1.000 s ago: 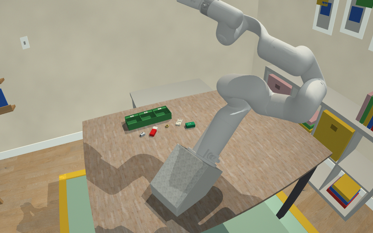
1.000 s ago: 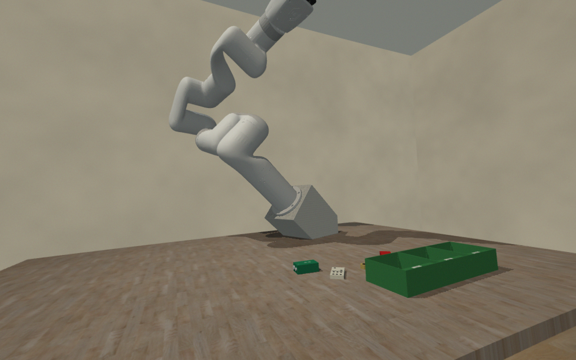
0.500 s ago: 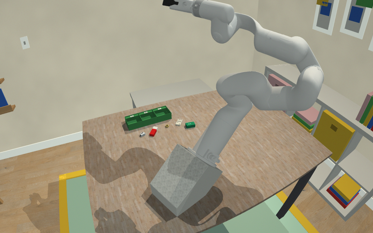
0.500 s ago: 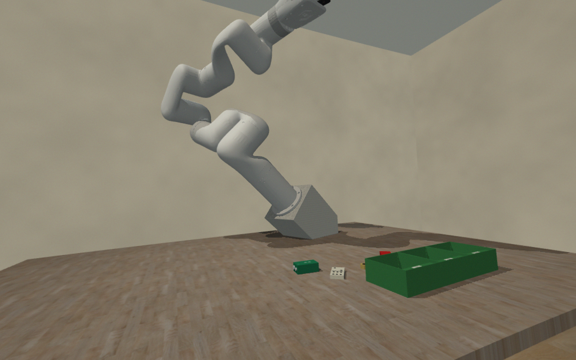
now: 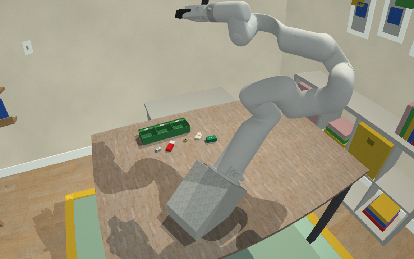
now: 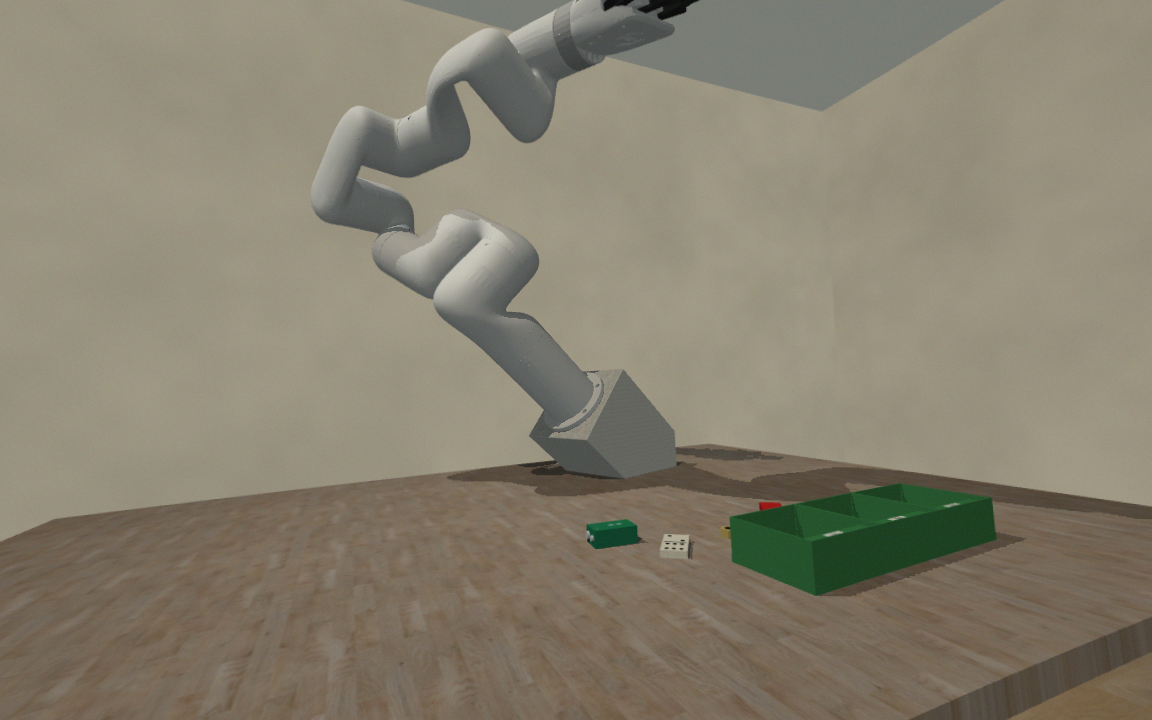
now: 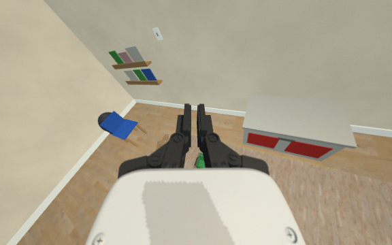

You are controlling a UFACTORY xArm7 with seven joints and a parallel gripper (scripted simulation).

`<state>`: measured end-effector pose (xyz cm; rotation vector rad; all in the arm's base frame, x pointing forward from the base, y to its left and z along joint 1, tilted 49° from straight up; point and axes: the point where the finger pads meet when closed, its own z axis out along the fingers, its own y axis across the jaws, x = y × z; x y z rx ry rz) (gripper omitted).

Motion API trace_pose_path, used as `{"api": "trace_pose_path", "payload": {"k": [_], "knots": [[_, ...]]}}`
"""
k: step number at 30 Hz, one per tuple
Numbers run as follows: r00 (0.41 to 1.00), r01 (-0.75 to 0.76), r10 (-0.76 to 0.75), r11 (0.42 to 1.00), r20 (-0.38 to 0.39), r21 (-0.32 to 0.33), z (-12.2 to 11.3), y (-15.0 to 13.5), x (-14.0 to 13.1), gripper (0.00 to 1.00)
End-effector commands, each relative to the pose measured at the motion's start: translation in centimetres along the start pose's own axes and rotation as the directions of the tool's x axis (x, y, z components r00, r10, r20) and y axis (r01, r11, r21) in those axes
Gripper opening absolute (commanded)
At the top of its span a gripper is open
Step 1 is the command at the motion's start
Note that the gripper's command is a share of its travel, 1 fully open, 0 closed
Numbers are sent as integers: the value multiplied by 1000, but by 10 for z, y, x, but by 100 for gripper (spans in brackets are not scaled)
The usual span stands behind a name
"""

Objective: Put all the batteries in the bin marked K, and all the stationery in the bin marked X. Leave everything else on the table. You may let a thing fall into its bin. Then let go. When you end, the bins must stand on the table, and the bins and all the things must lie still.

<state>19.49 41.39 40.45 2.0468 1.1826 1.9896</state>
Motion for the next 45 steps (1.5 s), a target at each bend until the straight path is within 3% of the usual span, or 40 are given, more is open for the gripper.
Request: {"api": "trace_pose_path", "payload": {"k": [1, 2, 8, 10, 15, 17, 22, 24, 29, 31, 33, 38, 40, 45], "knots": [[997, -25, 27, 999, 70, -20, 13, 6, -12, 7], [992, -40, 44, 999, 115, -33, 17, 8, -18, 7], [991, -44, 48, 998, 128, -37, 26, 13, -31, 7], [973, -68, 82, 995, 216, -69, 34, 18, -44, 7], [970, -71, 86, 995, 227, -73, 42, 23, -57, 7], [943, -88, 118, 990, 312, -109, 48, 27, -71, 7], [939, -90, 122, 990, 321, -113, 54, 32, -84, 7], [902, -100, 154, 983, 403, -151, 60, 36, -99, 7], [898, -101, 157, 983, 410, -155, 64, 40, -112, 7], [853, -103, 187, 975, 487, -195, 68, 45, -128, 7], [849, -102, 189, 975, 493, -198, 72, 49, -141, 7], [849, -102, 189, 975, 493, -198, 72, 49, -141, 7], [797, -96, 218, 966, 563, -238, 74, 53, -157, 7], [793, -96, 220, 966, 568, -241, 76, 57, -169, 7]]}}
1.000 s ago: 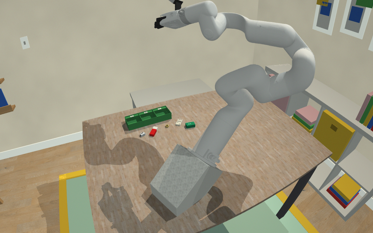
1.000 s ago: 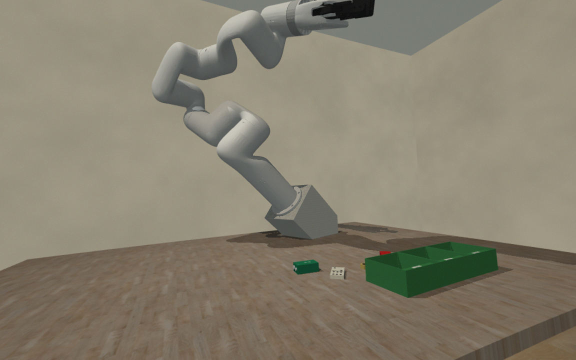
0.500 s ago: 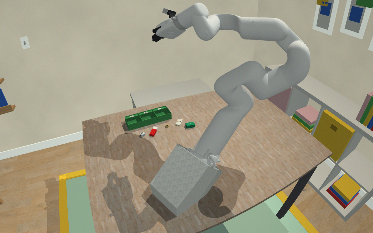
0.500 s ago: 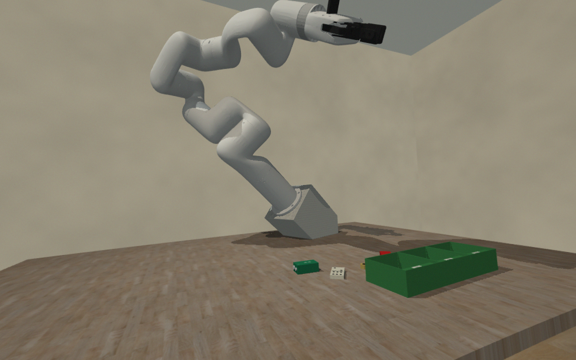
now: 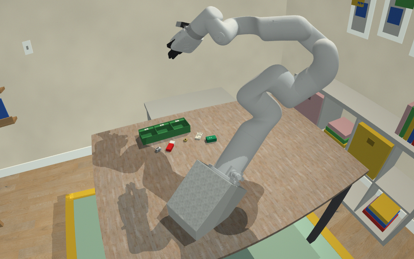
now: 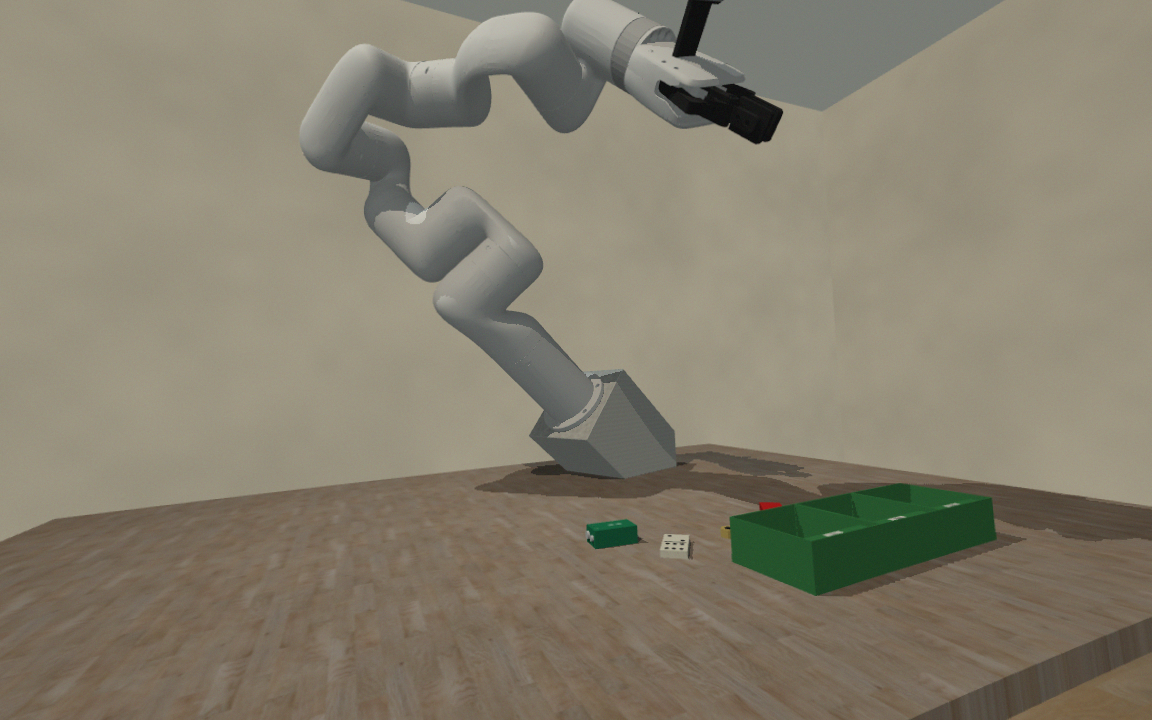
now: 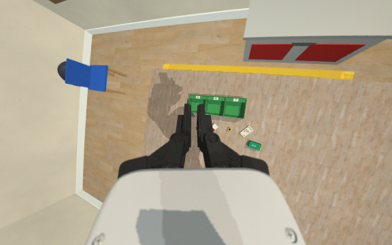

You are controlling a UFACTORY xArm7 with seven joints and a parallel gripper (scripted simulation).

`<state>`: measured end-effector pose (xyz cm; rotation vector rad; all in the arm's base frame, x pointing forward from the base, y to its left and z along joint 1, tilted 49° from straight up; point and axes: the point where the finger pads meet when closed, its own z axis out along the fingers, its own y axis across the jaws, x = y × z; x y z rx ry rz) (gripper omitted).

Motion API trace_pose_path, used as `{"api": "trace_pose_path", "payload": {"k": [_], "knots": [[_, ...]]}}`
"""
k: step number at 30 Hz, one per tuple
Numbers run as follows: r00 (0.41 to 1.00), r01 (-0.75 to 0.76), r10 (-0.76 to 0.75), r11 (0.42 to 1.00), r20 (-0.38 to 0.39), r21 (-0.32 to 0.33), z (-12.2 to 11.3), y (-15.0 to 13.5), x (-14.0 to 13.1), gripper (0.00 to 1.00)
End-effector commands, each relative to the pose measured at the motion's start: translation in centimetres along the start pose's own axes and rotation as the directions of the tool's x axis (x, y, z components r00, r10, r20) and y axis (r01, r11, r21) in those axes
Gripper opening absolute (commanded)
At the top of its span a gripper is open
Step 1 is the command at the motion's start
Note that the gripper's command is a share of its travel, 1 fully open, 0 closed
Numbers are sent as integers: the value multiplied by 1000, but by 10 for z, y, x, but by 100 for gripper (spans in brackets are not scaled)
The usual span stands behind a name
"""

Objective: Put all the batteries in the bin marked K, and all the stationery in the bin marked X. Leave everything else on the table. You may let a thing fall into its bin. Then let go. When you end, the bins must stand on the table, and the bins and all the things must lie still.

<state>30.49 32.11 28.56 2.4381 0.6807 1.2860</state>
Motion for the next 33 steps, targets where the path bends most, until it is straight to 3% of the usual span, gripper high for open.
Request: {"api": "trace_pose_path", "payload": {"k": [1, 2, 6, 8, 13, 15, 19, 21, 27, 29, 33], "knots": [[998, -10, 12, 1000, 64, -29, 12, 4, -9, 7], [994, -16, 21, 999, 108, -50, 17, 7, -15, 7], [993, -17, 22, 998, 113, -52, 26, 11, -23, 7], [979, -21, 40, 995, 200, -97, 36, 17, -35, 7], [978, -21, 41, 995, 203, -99, 43, 21, -44, 7], [956, -18, 60, 989, 287, -146, 51, 27, -57, 7], [956, -18, 60, 989, 289, -147, 57, 31, -65, 7], [926, -6, 79, 981, 368, -195, 65, 37, -79, 7], [926, -6, 79, 981, 369, -195, 70, 41, -87, 7], [891, 14, 98, 970, 443, -243, 76, 47, -101, 7], [891, 14, 98, 970, 443, -243, 80, 51, -109, 7]]}}
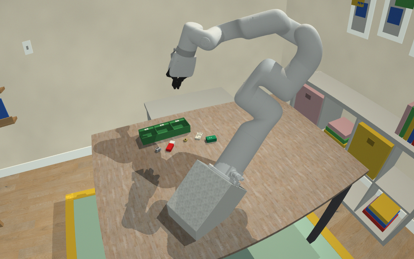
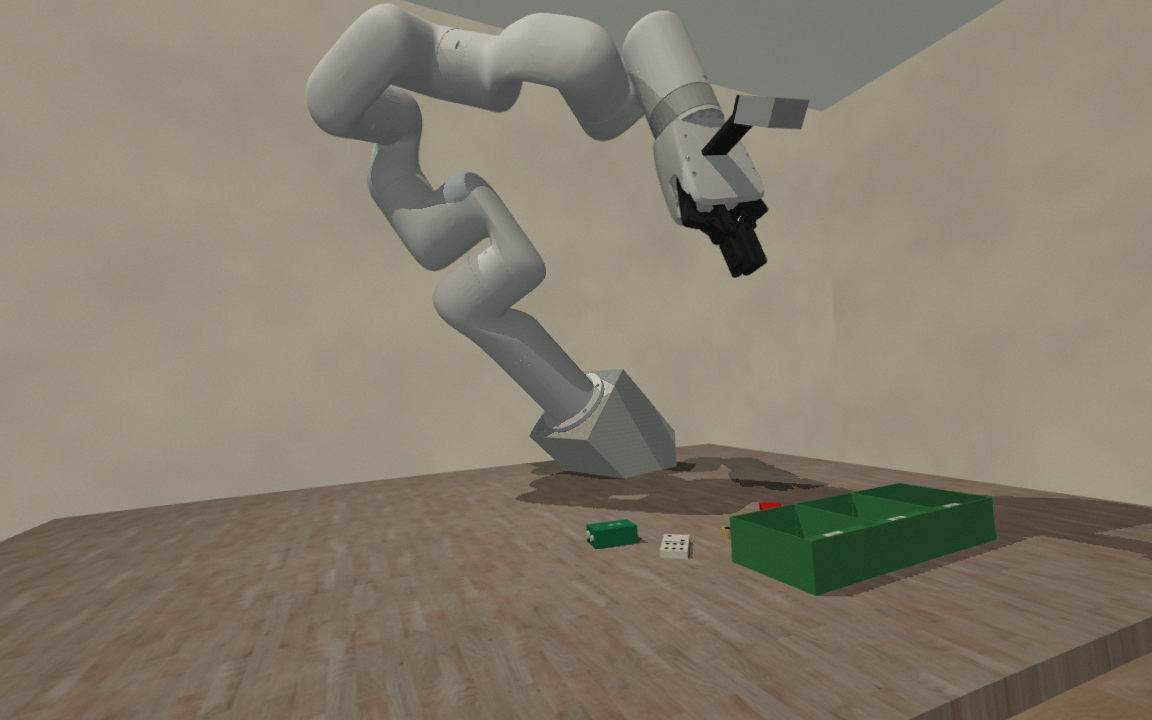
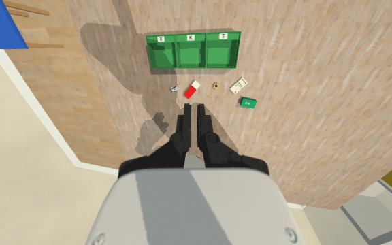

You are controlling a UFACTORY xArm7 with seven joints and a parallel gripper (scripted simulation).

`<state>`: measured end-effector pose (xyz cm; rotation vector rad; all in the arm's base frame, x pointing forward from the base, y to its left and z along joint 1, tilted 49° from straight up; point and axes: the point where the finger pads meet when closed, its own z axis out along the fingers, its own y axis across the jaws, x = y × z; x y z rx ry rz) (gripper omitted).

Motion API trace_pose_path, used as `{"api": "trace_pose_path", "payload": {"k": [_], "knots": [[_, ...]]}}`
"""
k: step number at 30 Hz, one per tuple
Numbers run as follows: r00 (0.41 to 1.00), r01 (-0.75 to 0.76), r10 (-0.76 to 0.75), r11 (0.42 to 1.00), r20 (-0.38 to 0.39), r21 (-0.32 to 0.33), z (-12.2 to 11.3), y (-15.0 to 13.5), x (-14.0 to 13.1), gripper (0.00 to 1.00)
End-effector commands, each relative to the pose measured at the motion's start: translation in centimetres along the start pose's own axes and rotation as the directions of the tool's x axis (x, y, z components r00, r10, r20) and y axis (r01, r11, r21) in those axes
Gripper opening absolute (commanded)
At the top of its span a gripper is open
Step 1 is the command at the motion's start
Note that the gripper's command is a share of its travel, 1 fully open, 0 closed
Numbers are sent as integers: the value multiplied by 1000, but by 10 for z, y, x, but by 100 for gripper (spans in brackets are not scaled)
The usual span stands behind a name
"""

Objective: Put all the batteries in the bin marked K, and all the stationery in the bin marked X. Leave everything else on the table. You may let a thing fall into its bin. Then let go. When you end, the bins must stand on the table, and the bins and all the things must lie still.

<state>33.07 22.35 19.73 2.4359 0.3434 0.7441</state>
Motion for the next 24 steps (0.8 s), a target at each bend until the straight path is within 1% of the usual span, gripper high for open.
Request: {"api": "trace_pose_path", "payload": {"k": [1, 2, 3, 6, 8, 9, 12, 14, 15, 24], "knots": [[998, 2, 2, 999, 69, -48, 15, 5, -10, 7], [994, 4, 4, 997, 108, -75, 21, 7, -15, 7], [994, 4, 4, 997, 108, -75, 27, 10, -20, 7], [994, 4, 4, 997, 108, -75, 27, 10, -20, 7], [983, 17, 8, 991, 185, -131, 39, 16, -30, 7], [983, 17, 8, 991, 185, -131, 44, 19, -35, 7], [983, 17, 8, 991, 185, -131, 44, 19, -35, 7], [966, 37, 12, 982, 257, -187, 54, 25, -47, 7], [966, 37, 12, 982, 257, -187, 58, 27, -51, 7], [966, 37, 12, 982, 257, -187, 58, 27, -51, 7]]}}
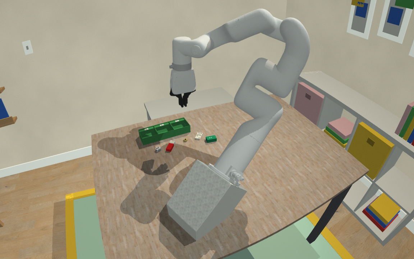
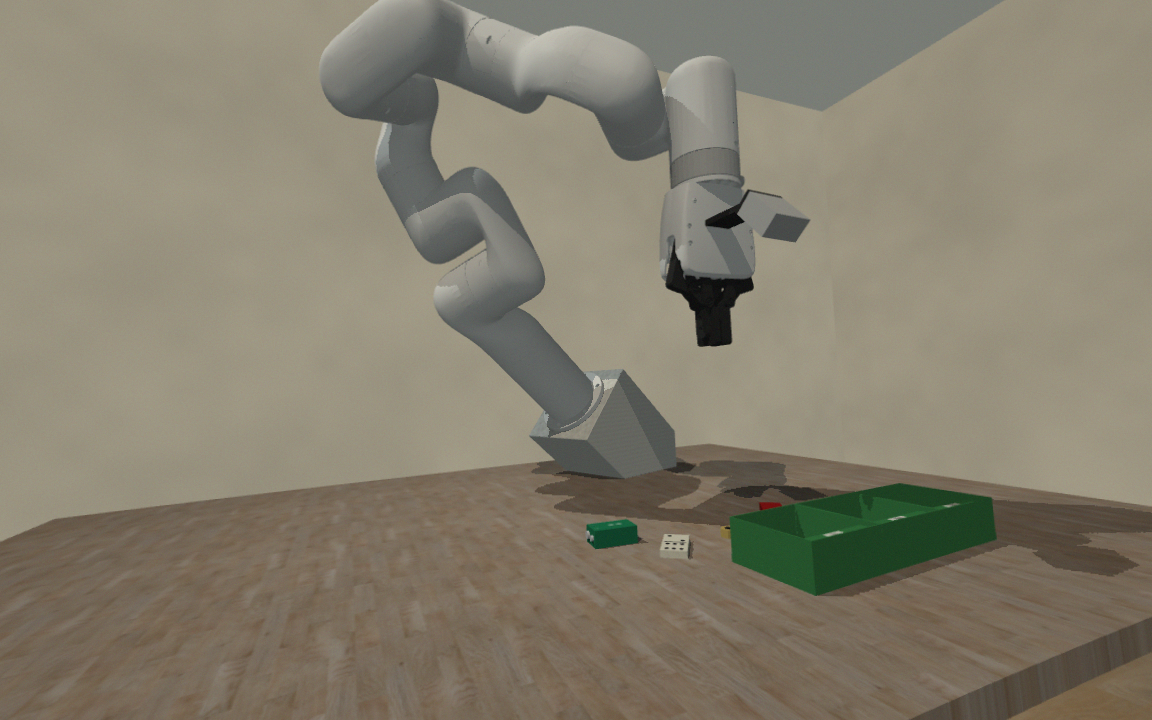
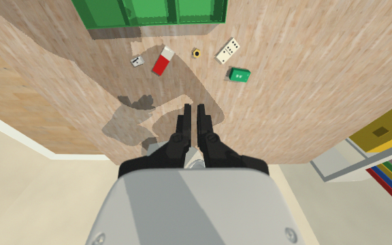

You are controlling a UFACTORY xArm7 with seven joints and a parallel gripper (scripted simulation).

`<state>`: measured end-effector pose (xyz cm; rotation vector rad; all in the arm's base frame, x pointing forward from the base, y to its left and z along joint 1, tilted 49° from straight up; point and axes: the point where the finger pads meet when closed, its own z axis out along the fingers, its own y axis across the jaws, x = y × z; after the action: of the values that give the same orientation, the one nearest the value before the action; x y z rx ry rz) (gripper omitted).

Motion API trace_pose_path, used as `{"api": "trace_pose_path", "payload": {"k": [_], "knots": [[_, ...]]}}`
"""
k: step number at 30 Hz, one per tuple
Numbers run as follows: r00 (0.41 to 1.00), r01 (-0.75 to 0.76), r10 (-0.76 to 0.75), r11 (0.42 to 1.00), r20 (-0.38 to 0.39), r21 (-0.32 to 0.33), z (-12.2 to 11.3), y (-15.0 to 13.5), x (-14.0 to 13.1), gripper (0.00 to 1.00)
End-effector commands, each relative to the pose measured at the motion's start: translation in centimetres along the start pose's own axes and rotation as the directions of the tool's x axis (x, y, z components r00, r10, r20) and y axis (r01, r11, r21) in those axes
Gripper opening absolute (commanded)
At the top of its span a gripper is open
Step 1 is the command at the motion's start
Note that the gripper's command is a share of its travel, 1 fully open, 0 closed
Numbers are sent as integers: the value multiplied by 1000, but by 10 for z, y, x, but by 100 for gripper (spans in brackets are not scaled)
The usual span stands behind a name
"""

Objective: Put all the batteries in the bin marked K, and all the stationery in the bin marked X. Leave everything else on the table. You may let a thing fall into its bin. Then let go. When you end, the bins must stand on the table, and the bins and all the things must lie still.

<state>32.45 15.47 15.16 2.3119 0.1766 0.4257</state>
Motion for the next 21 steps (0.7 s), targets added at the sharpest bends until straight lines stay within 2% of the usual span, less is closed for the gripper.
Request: {"api": "trace_pose_path", "payload": {"k": [1, 6, 7, 16, 19, 21], "knots": [[1000, 0, 0, 1000, 0, -3, 0, -1, 1, 7], [1000, 0, 0, 1000, 0, -3, 0, -1, 1, 7], [999, 45, -45, 999, 0, -3, 6, 0, 6, 7], [999, 45, -45, 999, 0, -3, 63, 5, 53, 7], [999, 45, -45, 999, 0, -3, 78, 7, 66, 7], [999, 45, -45, 999, 0, -3, 78, 7, 66, 7]]}}
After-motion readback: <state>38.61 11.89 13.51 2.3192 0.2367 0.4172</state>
